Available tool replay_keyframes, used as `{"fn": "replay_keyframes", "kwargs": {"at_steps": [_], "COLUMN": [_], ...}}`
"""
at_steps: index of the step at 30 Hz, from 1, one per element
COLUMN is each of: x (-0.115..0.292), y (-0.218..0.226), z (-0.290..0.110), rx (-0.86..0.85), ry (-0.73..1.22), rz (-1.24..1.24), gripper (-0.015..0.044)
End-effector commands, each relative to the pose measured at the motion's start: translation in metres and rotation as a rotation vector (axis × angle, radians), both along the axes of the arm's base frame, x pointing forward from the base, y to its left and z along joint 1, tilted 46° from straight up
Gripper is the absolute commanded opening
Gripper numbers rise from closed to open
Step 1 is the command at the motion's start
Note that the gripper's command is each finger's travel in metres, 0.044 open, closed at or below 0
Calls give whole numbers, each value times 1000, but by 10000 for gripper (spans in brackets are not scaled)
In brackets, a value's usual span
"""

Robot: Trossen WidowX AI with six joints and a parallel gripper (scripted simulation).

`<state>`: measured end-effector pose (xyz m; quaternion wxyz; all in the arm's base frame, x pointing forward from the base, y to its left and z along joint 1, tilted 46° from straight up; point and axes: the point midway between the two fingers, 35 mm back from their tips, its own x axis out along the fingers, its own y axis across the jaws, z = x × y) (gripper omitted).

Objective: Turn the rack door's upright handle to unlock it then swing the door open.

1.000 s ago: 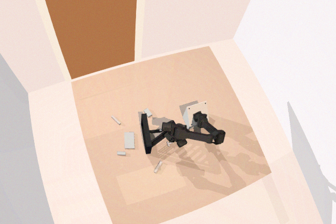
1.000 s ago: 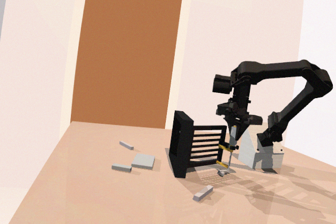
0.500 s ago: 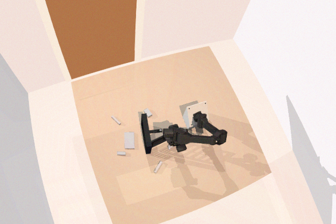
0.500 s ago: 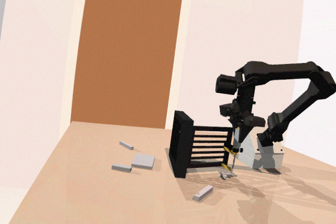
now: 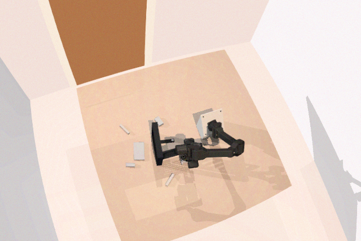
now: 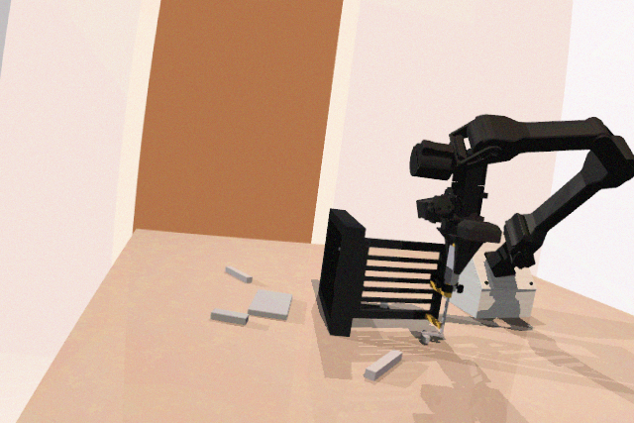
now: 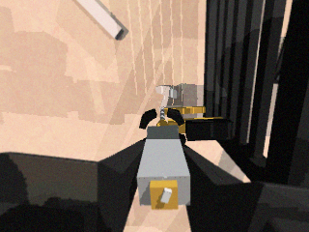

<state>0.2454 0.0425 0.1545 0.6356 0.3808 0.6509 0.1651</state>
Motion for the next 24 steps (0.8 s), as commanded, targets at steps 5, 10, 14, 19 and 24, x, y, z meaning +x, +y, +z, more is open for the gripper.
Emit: {"fn": "replay_keyframes", "kwargs": {"at_steps": [5, 10, 14, 19, 24], "x": [8, 12, 12, 12, 12], "y": [8, 14, 14, 14, 14], "z": [11, 17, 17, 17, 17], "rx": [11, 17, 17, 17, 17], "ry": [67, 103, 104, 104, 104], "rz": [-73, -109, -110, -110, -110], "gripper": [15, 15, 15, 15, 94]}}
